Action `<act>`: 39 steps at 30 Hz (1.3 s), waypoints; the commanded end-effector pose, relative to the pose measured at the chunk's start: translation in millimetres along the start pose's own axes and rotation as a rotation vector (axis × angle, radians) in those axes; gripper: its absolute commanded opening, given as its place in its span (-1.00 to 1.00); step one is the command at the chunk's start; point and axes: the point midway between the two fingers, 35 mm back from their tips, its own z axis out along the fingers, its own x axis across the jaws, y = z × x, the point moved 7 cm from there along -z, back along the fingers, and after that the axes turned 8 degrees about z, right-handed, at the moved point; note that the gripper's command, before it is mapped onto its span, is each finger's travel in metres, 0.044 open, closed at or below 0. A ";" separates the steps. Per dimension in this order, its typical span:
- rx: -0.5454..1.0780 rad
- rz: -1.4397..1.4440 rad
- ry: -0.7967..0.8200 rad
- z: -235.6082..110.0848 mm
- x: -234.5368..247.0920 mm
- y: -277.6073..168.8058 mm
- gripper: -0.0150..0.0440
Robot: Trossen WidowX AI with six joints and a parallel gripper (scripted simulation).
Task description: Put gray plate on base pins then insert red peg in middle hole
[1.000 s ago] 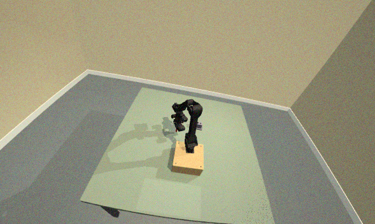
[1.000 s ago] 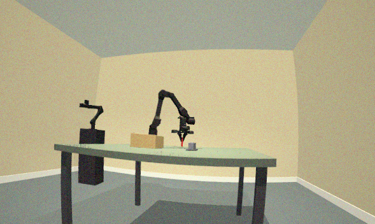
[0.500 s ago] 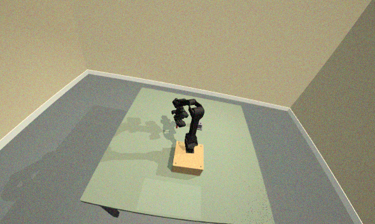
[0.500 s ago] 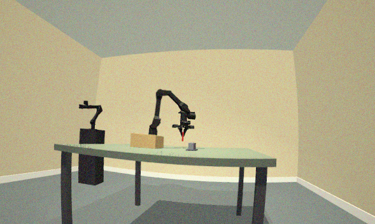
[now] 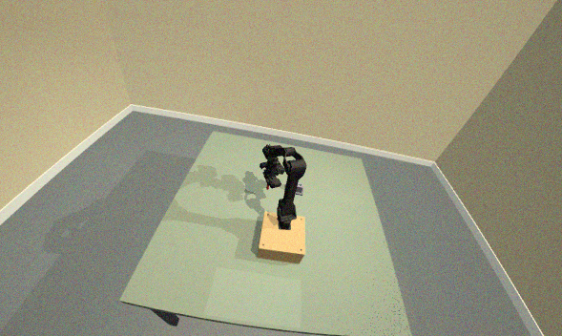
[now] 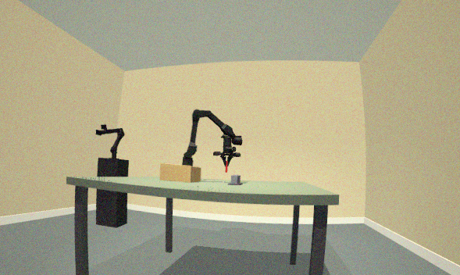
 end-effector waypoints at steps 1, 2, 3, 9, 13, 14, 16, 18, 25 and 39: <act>-0.002 0.004 -0.001 1.1 5.4 9.9 -0.49; -0.003 0.005 0.000 1.1 6.6 12.5 -0.49; -0.005 0.007 0.002 1.1 7.8 15.2 -0.49; -0.011 0.012 0.008 0.8 14.4 31.0 -0.49; -0.011 0.011 0.007 0.4 18.5 41.6 -0.49; -0.011 0.011 0.007 0.2 19.4 44.3 -0.49; -0.012 0.010 0.006 0.0 21.2 49.8 -0.49; -0.012 0.010 0.006 -0.2 22.9 55.3 -0.49; -0.013 0.008 0.005 -0.8 28.0 75.2 -0.49; -0.017 0.000 0.006 -1.9 33.3 117.9 -0.49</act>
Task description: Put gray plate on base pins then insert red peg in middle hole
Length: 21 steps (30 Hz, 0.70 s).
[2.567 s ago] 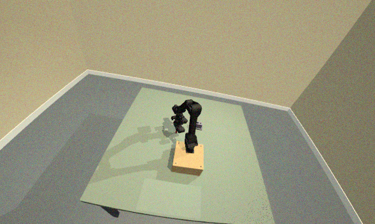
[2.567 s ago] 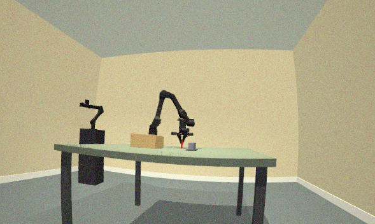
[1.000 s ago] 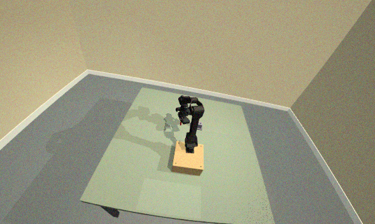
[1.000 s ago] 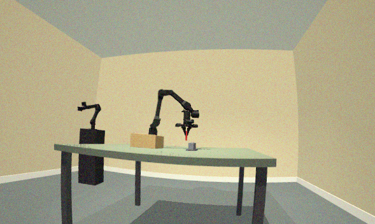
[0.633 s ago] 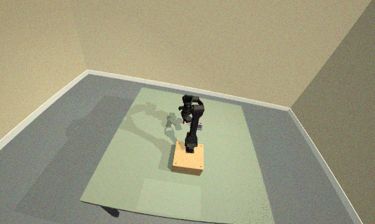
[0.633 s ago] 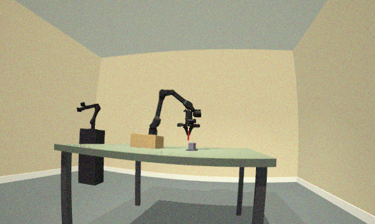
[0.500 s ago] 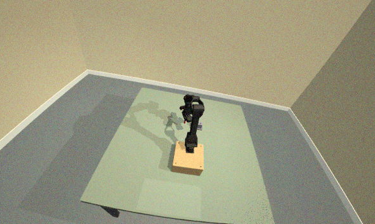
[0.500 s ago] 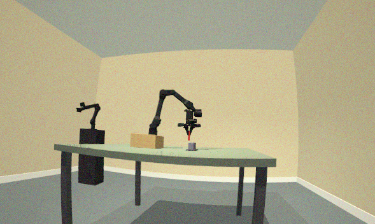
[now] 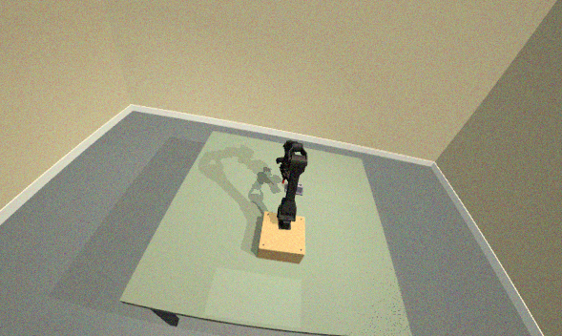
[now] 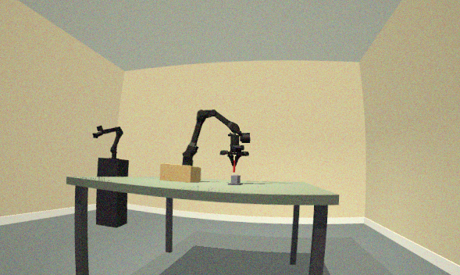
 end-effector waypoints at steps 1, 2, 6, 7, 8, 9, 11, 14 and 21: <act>0.004 -0.002 -0.005 1.3 1.1 12.4 -0.49; 0.004 -0.002 -0.005 1.3 1.2 15.4 -0.49; 0.004 -0.002 -0.006 1.4 1.4 27.8 -0.49; 0.004 -0.002 -0.006 1.5 1.3 30.9 -0.49; 0.004 -0.002 -0.006 1.5 1.2 34.0 -0.49; 0.004 -0.002 -0.006 1.5 1.1 37.1 -0.49; 0.004 -0.002 -0.006 1.6 0.8 43.4 -0.49; 0.004 -0.002 -0.006 1.8 0.1 52.9 -0.49; 0.004 -0.003 -0.007 2.1 -2.6 75.0 -0.49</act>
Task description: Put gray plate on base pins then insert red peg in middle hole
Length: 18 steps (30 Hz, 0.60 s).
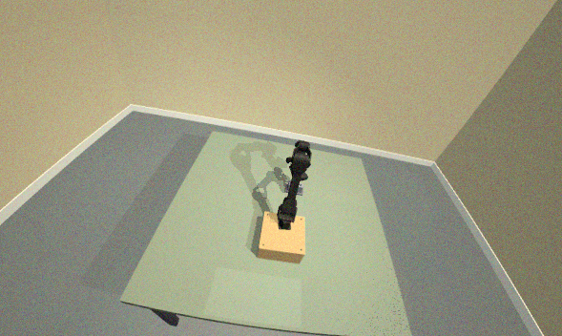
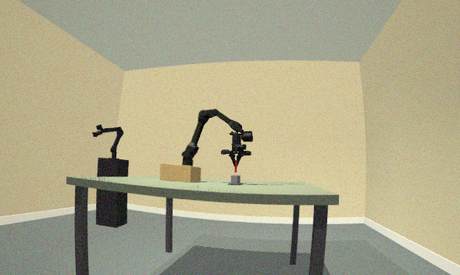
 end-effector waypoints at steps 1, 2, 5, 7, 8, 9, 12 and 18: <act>0.005 -0.001 -0.004 1.6 -1.5 12.8 -0.49; 0.005 -0.001 -0.004 1.6 -2.0 15.9 -0.49; 0.006 -0.001 -0.004 1.8 -3.7 24.8 -0.49; 0.006 -0.001 -0.004 1.9 -4.1 26.8 -0.49; 0.006 -0.001 -0.004 1.9 -4.1 26.8 -0.49; 0.006 -0.001 -0.004 1.9 -4.1 26.8 -0.49; 0.006 -0.001 -0.004 1.9 -4.1 26.8 -0.49; 0.006 -0.001 -0.004 1.9 -4.1 26.8 -0.49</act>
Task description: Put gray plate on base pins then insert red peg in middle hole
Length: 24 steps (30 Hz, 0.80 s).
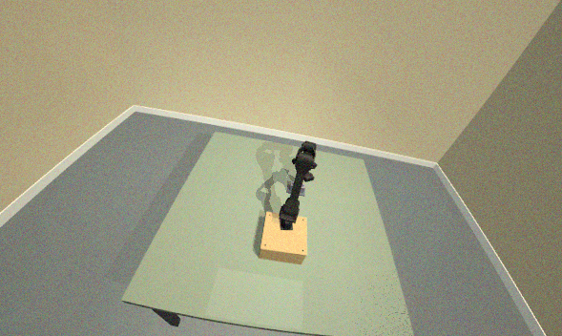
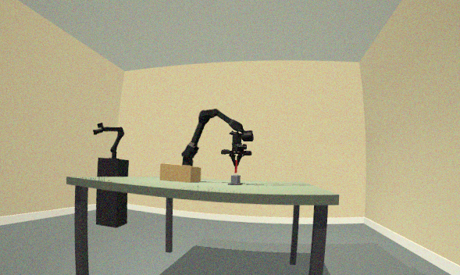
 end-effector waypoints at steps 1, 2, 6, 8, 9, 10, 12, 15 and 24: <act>0.004 -0.003 -0.002 0.5 -0.2 0.1 -0.49; 0.004 -0.003 -0.002 0.5 -0.2 0.1 -0.49; 0.004 -0.003 -0.002 0.5 -0.2 0.1 -0.49; 0.004 -0.003 -0.002 0.5 -0.2 0.1 -0.49; 0.004 -0.003 -0.002 0.5 -0.2 0.1 -0.49; 0.004 -0.003 -0.002 0.5 -0.2 0.1 -0.49; 0.002 -0.002 -0.001 0.4 -0.1 0.2 -0.49; 0.000 0.000 -0.001 0.3 -0.1 0.2 -0.49; 0.002 -0.001 -0.001 7.0 -0.1 0.0 -0.49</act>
